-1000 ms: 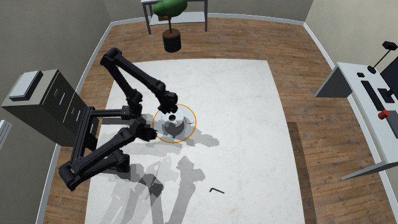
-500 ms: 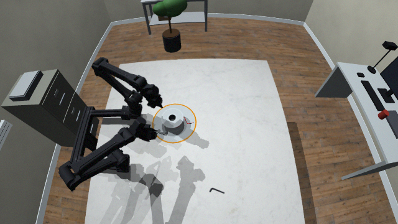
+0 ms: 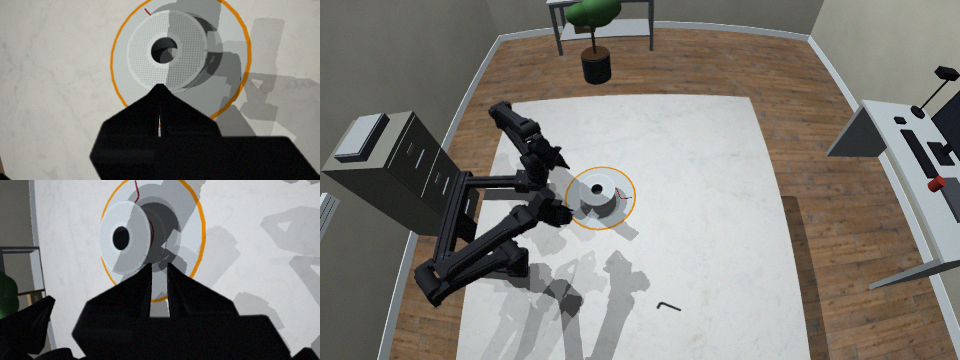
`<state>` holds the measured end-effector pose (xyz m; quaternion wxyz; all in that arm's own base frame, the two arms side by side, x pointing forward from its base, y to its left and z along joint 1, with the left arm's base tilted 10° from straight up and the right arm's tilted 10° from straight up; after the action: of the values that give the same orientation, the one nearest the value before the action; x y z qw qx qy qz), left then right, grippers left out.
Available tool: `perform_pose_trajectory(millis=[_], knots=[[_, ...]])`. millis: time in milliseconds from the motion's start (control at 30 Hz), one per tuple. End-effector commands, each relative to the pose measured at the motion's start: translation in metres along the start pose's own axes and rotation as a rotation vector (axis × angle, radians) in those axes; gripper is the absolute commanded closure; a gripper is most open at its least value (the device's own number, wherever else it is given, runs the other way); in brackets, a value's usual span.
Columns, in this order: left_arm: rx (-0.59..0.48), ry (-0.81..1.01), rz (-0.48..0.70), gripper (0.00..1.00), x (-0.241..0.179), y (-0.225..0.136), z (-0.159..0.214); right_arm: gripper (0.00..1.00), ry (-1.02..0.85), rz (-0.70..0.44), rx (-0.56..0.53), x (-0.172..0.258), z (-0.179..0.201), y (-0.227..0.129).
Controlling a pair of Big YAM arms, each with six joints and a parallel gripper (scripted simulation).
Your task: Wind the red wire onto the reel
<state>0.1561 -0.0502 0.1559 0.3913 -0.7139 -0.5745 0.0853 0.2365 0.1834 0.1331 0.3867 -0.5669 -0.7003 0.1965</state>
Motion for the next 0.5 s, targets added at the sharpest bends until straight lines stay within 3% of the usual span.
perform_pose_trajectory(millis=[0,467], knots=[[0.026,-0.037,-0.025,1.0,-0.0053,0.0008,0.0089,0.85,0.011,-0.031,-0.04,0.0187,-0.0263,-0.0056],[0.027,-0.036,-0.026,1.0,0.004,0.0083,0.0003,0.85,0.011,-0.031,-0.04,0.0187,-0.0263,-0.0056]])
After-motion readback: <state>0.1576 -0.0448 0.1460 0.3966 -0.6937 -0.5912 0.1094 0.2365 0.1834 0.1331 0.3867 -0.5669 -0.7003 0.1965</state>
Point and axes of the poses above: on each arm, the point where the finger pads meet when closed, its own y axis out along the fingers, its own x axis across the jaws, z = x × y, the point moved 2 cm from there along -y, back along the fingers, and after that the axes turned 11 degrees about -y, right-handed, at the moved point
